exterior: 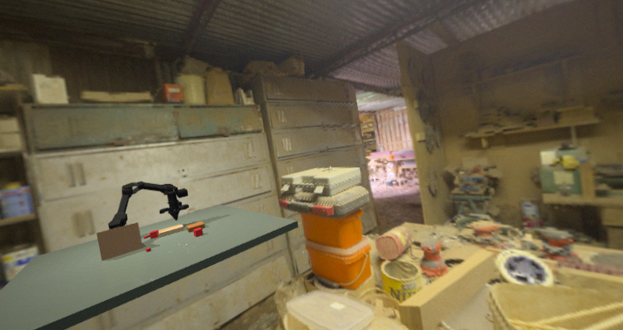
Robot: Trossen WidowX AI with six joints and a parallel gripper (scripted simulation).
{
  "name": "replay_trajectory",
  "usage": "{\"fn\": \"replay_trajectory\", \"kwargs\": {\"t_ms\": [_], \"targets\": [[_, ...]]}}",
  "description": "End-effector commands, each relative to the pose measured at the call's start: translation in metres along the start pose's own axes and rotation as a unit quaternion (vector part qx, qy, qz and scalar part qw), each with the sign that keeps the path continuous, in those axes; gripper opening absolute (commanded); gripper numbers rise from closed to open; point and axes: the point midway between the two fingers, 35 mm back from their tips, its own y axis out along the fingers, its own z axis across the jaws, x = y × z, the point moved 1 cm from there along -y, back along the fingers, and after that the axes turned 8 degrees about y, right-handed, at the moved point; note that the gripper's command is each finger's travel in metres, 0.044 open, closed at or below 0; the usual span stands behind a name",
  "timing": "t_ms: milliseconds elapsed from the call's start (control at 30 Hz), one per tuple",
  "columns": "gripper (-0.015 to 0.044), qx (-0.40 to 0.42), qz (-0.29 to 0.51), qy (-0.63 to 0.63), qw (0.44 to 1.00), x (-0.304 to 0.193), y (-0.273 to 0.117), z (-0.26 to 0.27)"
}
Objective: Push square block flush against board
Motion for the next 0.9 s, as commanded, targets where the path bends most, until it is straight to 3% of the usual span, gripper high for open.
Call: {"fn": "replay_trajectory", "kwargs": {"t_ms": [0,333,567,733,867], "targets": [[0.0000,0.001,0.002,-0.078,0.997,-0.004,0.001,0.014],[0.0000,0.004,0.001,-0.245,0.969,-0.013,0.003,0.044],[0.0000,0.004,0.001,-0.256,0.967,-0.014,0.003,0.046],[0.0000,0.004,0.000,-0.257,0.967,-0.014,0.054,0.048],[0.0000,0.005,0.000,-0.256,0.967,-0.014,0.057,0.048]]}}
